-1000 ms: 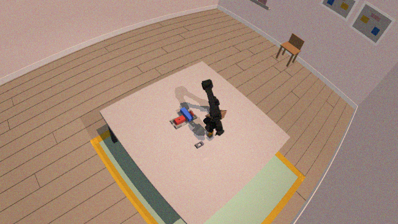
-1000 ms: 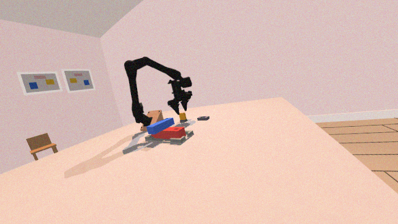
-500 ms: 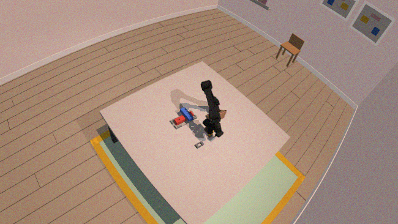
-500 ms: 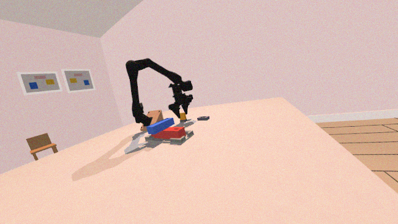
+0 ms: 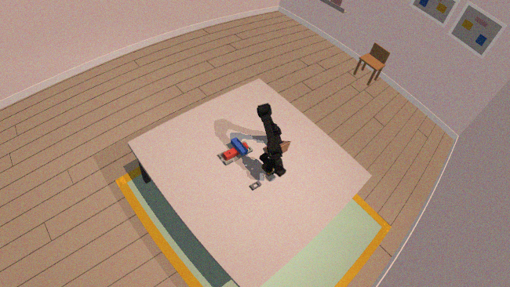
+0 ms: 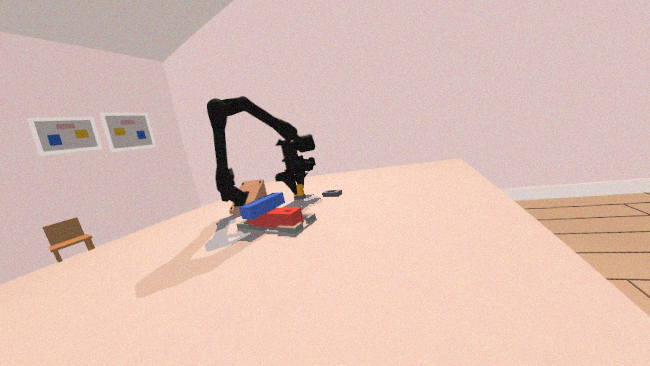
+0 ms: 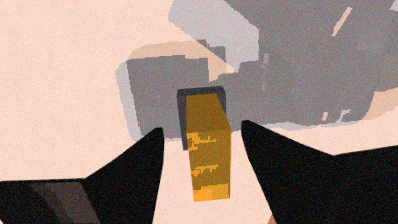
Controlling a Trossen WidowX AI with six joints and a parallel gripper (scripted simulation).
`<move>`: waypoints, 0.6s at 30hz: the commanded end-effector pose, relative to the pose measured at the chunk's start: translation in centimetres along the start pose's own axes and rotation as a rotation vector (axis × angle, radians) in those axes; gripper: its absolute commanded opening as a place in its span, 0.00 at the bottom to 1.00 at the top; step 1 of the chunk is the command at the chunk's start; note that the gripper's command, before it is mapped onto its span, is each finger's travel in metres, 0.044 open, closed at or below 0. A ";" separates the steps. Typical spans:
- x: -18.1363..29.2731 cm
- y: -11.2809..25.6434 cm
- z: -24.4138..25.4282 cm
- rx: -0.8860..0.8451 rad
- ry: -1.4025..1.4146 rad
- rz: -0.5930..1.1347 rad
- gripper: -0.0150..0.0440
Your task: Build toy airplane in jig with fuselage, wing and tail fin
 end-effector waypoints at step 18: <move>0.0 0.5 -0.1 0.003 0.002 0.015 0.25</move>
Point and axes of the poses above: the point midway between the two fingers, 35 mm back from their tips, its own y axis back along the fingers, its own z axis across the jaws, x = y × z, the point moved 1 cm from there along y, back along the fingers, and after that the axes turned 6 degrees about y, right-handed, at the moved point
